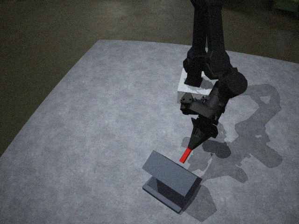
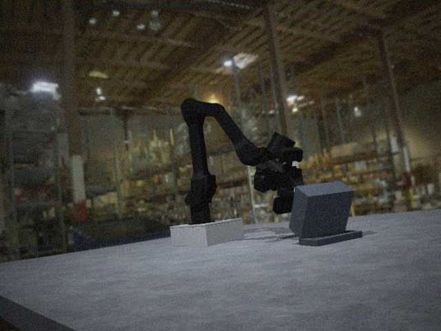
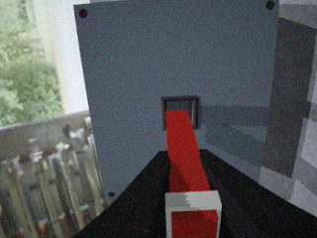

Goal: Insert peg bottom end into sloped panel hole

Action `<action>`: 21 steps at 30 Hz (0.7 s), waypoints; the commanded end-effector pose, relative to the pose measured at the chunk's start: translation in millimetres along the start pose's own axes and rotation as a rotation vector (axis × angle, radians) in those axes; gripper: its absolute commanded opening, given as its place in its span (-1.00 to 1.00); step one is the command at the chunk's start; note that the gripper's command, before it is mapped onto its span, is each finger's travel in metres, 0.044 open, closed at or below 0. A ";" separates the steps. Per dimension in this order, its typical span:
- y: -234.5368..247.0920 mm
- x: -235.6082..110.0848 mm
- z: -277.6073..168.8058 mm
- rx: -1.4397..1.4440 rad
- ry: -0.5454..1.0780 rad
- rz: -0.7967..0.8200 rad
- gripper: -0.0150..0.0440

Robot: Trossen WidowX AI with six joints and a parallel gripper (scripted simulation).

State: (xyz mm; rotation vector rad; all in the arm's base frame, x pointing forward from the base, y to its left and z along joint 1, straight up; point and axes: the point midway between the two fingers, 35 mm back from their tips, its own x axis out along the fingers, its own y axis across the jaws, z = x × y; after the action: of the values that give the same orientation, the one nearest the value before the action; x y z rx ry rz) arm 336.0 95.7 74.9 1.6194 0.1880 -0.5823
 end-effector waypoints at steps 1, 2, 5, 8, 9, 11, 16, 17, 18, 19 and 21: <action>-1.1 0.2 0.4 0.003 -0.002 0.001 -0.49; -1.3 0.3 0.4 0.003 -0.002 0.001 -0.49; -2.3 0.5 0.5 0.003 -0.002 0.001 -0.49; -3.1 0.5 0.7 0.003 -0.002 0.001 -0.49; -3.3 0.4 0.8 0.003 -0.002 0.001 -0.49; -3.5 0.5 0.9 0.003 -0.002 0.001 -0.49; -3.8 1.6 1.2 0.003 -0.002 0.001 -0.49; -3.8 2.0 1.2 0.003 -0.002 0.001 -0.49; -3.7 2.2 1.2 0.003 -0.002 0.001 -0.49; -3.7 2.6 1.2 0.003 -0.002 0.002 -0.49; -3.6 3.2 1.1 0.003 -0.002 0.002 -0.49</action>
State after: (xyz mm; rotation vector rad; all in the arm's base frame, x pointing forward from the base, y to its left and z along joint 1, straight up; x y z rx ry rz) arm 336.2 94.8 73.1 1.6266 0.1813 -0.5780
